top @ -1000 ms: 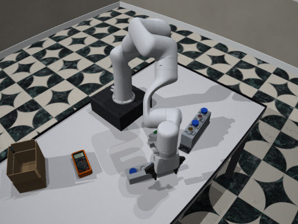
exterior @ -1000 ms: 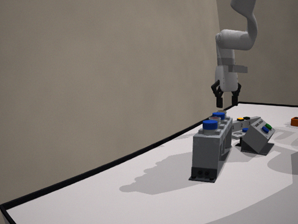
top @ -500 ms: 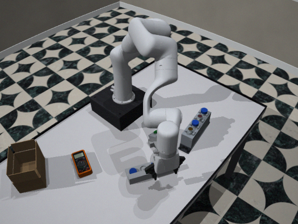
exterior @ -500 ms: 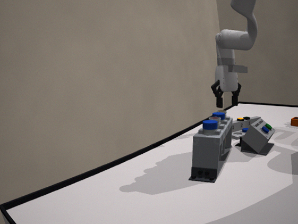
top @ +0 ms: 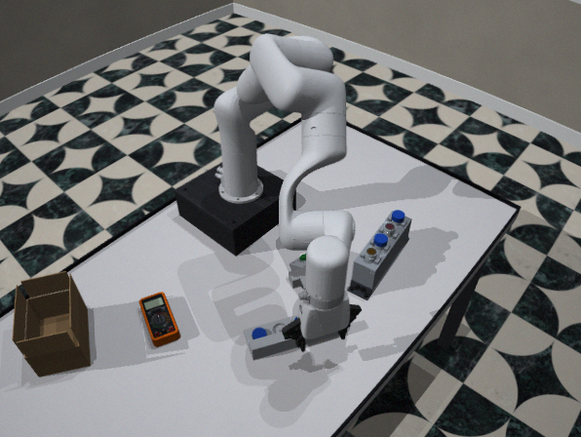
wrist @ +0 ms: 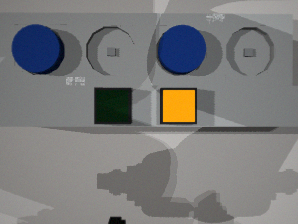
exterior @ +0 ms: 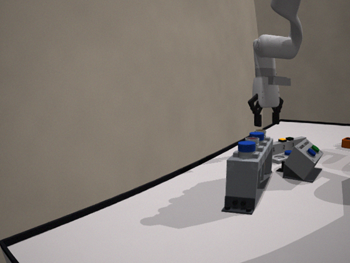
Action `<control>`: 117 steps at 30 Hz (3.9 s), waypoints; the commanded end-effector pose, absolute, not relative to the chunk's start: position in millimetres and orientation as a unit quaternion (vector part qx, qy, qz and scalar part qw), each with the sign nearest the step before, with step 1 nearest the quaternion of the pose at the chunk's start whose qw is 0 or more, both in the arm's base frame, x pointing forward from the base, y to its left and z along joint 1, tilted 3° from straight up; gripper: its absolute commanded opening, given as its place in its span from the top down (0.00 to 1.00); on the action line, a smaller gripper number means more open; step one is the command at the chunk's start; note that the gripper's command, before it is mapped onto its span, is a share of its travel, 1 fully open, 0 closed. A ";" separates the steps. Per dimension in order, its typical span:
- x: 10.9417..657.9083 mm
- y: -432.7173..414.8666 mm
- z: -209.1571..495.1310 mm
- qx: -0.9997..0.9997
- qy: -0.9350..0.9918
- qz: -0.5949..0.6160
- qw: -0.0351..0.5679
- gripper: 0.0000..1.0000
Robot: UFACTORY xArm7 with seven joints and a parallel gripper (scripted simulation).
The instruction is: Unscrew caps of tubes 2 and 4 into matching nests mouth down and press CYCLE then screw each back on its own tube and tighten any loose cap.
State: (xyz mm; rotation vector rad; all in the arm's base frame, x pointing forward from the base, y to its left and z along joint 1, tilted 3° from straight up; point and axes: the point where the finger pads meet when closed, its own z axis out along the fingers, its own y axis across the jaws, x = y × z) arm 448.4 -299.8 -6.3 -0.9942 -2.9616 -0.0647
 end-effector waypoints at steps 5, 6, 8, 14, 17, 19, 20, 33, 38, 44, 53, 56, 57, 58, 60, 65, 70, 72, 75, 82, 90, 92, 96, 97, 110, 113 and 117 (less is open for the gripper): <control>449.9 -301.2 -4.0 -0.318 -0.948 -0.020 0.006 0.00; 449.9 -301.2 -4.0 -0.318 -0.948 -0.020 0.006 0.00; 449.9 -301.2 -4.0 -0.318 -0.948 -0.020 0.006 0.00; 449.9 -301.2 -4.0 -0.318 -0.948 -0.020 0.006 0.00; 449.9 -301.2 -4.0 -0.318 -0.948 -0.020 0.006 0.00; 449.9 -301.2 -4.0 -0.318 -0.948 -0.020 0.006 0.00; 449.9 -301.2 -4.0 -0.318 -0.948 -0.020 0.006 0.00; 449.9 -301.2 -4.0 -0.318 -0.948 -0.020 0.006 0.00; 449.9 -301.2 -4.0 -0.318 -0.948 -0.020 0.006 0.00; 449.9 -301.2 -4.0 -0.318 -0.948 -0.020 0.006 0.00; 449.9 -301.2 -4.0 -0.318 -0.948 -0.020 0.006 0.00; 449.9 -301.2 -4.0 -0.318 -0.948 -0.020 0.006 0.00; 449.9 -301.2 -4.0 -0.318 -0.948 -0.020 0.006 0.00; 449.9 -301.2 -4.0 -0.318 -0.948 -0.020 0.006 0.00; 449.9 -301.2 -4.0 -0.318 -0.948 -0.020 0.006 0.00; 449.9 -301.2 -4.0 -0.318 -0.948 -0.020 0.006 0.00; 449.9 -301.2 -4.0 -0.318 -0.948 -0.020 0.006 0.00; 449.9 -301.2 -4.0 -0.318 -0.948 -0.020 0.006 0.00; 449.9 -301.2 -4.0 -0.318 -0.948 -0.020 0.006 0.00; 449.9 -301.2 -4.0 -0.318 -0.948 -0.020 0.006 0.00; 449.9 -301.2 -4.0 -0.318 -0.948 -0.020 0.006 0.00; 449.9 -301.2 -4.0 -0.318 -0.948 -0.020 0.006 0.00; 449.9 -301.2 -4.0 -0.318 -0.948 -0.020 0.006 0.00; 449.9 -301.2 -4.0 -0.318 -0.948 -0.020 0.006 0.00; 403.7 -271.7 33.6 -0.318 -0.948 -0.020 0.006 0.54; 388.0 -261.7 46.4 -0.318 -0.948 -0.020 0.006 0.54; 367.6 -248.6 63.0 -0.318 -0.948 -0.020 0.006 0.54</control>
